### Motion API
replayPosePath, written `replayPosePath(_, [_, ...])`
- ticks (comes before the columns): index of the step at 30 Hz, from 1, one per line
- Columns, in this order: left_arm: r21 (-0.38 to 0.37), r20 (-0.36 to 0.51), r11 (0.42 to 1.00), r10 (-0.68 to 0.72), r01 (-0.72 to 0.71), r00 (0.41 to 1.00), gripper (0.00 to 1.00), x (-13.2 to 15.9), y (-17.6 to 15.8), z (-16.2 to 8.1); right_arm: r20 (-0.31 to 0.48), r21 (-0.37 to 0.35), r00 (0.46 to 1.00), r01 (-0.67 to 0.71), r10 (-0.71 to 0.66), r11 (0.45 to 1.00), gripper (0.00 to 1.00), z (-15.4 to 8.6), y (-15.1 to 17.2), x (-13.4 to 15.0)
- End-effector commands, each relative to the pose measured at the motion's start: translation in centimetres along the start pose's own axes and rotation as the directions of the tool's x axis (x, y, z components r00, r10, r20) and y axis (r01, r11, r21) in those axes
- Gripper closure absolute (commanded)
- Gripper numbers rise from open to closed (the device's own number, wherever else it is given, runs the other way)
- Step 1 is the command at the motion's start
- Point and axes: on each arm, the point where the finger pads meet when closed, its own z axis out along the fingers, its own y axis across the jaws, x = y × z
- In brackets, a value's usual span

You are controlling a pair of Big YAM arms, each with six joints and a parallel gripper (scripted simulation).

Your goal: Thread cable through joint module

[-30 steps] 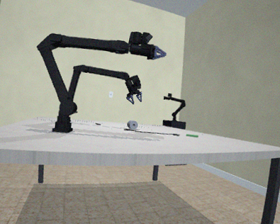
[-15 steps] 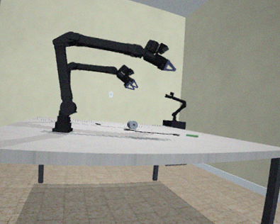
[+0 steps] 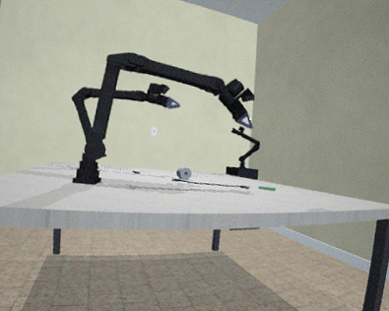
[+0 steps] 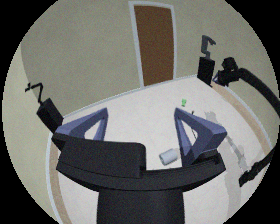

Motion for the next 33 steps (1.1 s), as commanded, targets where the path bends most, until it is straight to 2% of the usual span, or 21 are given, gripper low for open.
replayPosePath(1, [-0.023, 0.087, 0.995, -0.090, 0.093, 0.992, 0.04, -1.3, 0.9, -1.0, -0.037, 0.036, 0.994, -0.104, 0.106, 0.994, 0.73, 1.4, 1.1, -1.4])
replayPosePath(3, [-0.025, 0.135, 0.993, -0.110, 0.115, 0.985, 0.04, -2.3, 1.3, -2.4, -0.089, 0.068, 0.987, -0.124, 0.130, 0.990, 0.73, 3.2, 2.2, 0.5])
replayPosePath(4, [-0.026, 0.131, 0.992, -0.119, 0.124, 0.984, 0.04, -1.6, 1.4, -2.0, -0.114, 0.087, 0.983, -0.134, 0.143, 0.987, 0.73, 4.1, 2.6, 1.5])
replayPosePath(8, [-0.022, 0.187, 0.990, -0.135, 0.142, 0.973, 0.04, -2.9, 1.7, -3.6, -0.196, 0.177, 0.959, -0.172, 0.206, 0.969, 0.73, 7.6, 3.4, 5.0])
replayPosePath(12, [-0.005, 0.199, 0.992, -0.121, 0.124, 0.972, 0.04, -3.5, 0.8, -3.9, -0.258, 0.277, 0.928, -0.194, 0.268, 0.941, 0.73, 10.7, 3.9, 8.7])
replayPosePath(13, [-0.026, 0.275, 0.995, -0.090, 0.101, 0.957, 0.04, -7.9, 2.0, -5.6, -0.272, 0.304, 0.920, -0.198, 0.284, 0.932, 0.73, 11.5, 4.0, 9.7])
replayPosePath(14, [-0.026, 0.275, 0.995, -0.090, 0.101, 0.957, 0.04, -7.9, 2.1, -5.6, -0.282, 0.330, 0.912, -0.200, 0.299, 0.922, 0.73, 12.2, 4.0, 10.6])
replayPosePath(16, [-0.026, 0.275, 0.995, -0.090, 0.101, 0.957, 0.04, -7.9, 2.1, -5.6, -0.282, 0.330, 0.912, -0.200, 0.299, 0.922, 0.73, 12.2, 4.0, 10.6])
replayPosePath(17, [-0.020, 0.236, 0.994, -0.101, 0.109, 0.966, 0.04, -6.1, 1.7, -4.7, -0.285, 0.358, 0.902, -0.213, 0.324, 0.909, 0.73, 12.8, 3.4, 10.9])
replayPosePath(18, [-0.025, 0.259, 0.994, -0.097, 0.107, 0.961, 0.04, -7.1, 2.0, -4.6, -0.276, 0.384, 0.898, -0.225, 0.344, 0.895, 0.73, 13.2, 2.7, 10.6])
replayPosePath(20, [-0.024, 0.219, 0.994, -0.099, 0.107, 0.971, 0.04, -5.9, 1.9, -3.7, -0.287, 0.424, 0.886, -0.223, 0.364, 0.878, 0.73, 14.1, 2.8, 11.9])
replayPosePath(21, [-0.024, 0.219, 0.994, -0.099, 0.107, 0.971, 0.04, -5.9, 1.9, -3.7, -0.305, 0.430, 0.885, -0.202, 0.352, 0.880, 0.73, 14.3, 4.3, 13.8])
replayPosePath(25, [-0.024, 0.222, 0.994, -0.099, 0.107, 0.970, 0.04, -6.0, 1.9, -3.9, -0.326, 0.489, 0.869, -0.182, 0.372, 0.853, 0.73, 15.7, 4.5, 16.6])
replayPosePath(29, [-0.024, 0.230, 0.994, -0.099, 0.107, 0.968, 0.04, -6.3, 1.9, -4.3, -0.335, 0.527, 0.861, -0.165, 0.383, 0.834, 0.73, 16.6, 4.5, 18.4])
replayPosePath(33, [-0.024, 0.230, 0.994, -0.099, 0.107, 0.968, 0.04, -6.3, 1.9, -4.3, -0.338, 0.539, 0.859, -0.159, 0.385, 0.827, 0.73, 16.9, 4.4, 18.9])
